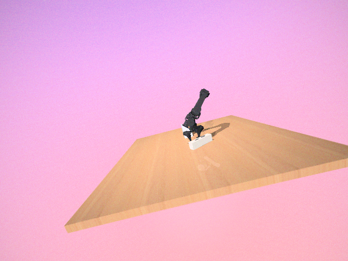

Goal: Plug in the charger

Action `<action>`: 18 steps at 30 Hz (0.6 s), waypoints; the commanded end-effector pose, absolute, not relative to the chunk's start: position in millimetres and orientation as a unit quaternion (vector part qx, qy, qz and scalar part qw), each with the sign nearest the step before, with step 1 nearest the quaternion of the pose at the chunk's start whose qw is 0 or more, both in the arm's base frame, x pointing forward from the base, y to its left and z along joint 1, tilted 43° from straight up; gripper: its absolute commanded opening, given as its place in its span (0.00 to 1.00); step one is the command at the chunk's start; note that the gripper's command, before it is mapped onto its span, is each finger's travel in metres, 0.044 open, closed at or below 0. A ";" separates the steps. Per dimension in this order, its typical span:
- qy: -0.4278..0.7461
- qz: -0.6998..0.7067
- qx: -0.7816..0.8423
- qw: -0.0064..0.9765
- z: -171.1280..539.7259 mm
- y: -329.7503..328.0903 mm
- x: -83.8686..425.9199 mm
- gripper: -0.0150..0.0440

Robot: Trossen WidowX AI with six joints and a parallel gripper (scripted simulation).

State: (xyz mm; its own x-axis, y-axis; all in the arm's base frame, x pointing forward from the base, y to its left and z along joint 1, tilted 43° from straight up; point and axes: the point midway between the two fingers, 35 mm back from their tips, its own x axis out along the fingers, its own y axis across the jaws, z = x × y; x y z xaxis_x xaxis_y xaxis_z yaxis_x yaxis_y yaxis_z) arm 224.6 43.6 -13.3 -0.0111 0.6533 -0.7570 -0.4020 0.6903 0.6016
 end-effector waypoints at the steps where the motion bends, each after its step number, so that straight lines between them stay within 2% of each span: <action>1: 0.598 0.378 0.100 0.700 -13.6 41.1 220.2 1.00; 4: 0.561 0.374 0.133 0.727 -2.1 35.2 227.7 1.00; 11: 0.365 0.331 0.208 0.845 50.5 -5.8 234.6 1.00; 18: 0.360 0.330 0.209 0.847 51.9 -6.9 234.4 1.00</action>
State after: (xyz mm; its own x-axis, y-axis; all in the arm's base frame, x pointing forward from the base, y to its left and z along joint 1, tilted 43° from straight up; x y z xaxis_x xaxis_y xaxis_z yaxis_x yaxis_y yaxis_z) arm 234.3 -4.3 46.4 0.4937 0.7162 -0.4933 -0.3964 0.6902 0.6054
